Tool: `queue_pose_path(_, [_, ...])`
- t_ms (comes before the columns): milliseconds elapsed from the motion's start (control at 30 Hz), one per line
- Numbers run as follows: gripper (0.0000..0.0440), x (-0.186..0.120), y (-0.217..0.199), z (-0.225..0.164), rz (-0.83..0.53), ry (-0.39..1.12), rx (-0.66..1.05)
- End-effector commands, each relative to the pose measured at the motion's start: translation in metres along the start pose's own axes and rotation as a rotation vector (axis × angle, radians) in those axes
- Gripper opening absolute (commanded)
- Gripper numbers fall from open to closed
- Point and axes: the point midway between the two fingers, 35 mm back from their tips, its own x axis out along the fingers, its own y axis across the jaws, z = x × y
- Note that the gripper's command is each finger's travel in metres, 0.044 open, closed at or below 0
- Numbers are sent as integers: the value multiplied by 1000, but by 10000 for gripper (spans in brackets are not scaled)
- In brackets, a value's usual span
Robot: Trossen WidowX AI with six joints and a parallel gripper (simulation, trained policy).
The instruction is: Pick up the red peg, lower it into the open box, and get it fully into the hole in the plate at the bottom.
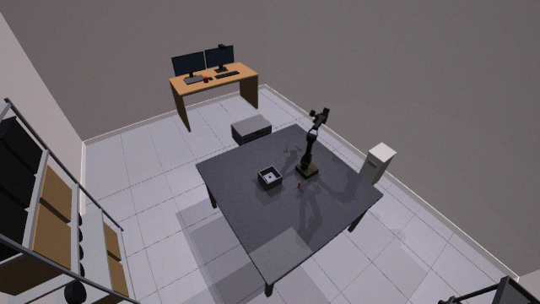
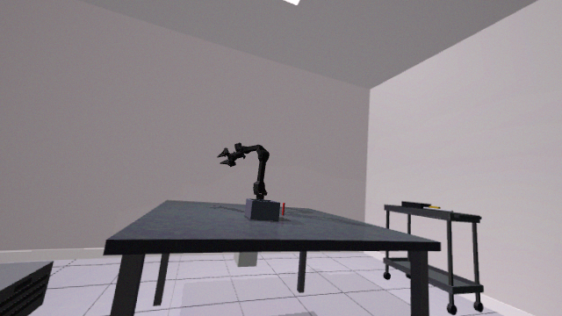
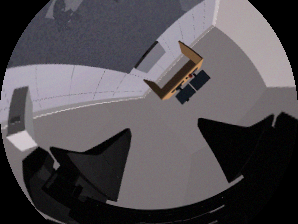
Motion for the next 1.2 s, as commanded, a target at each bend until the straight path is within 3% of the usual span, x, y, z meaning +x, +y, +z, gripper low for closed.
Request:
queue_pose_path(0, [424,2,-6,0,-9,-1,3])
queue_pose_path(33, [440,6,-12,2,-19,-7,11])
queue_pose_path(300, [440,36,-87,40,-84,-140,218])
queue_pose_path(600, [440,46,-163,97,-86,-321,466])
queue_pose_path(900, [440,33,-230,161,-22,-512,696])
queue_pose_path(1167, [440,0,-280,221,93,-673,883])
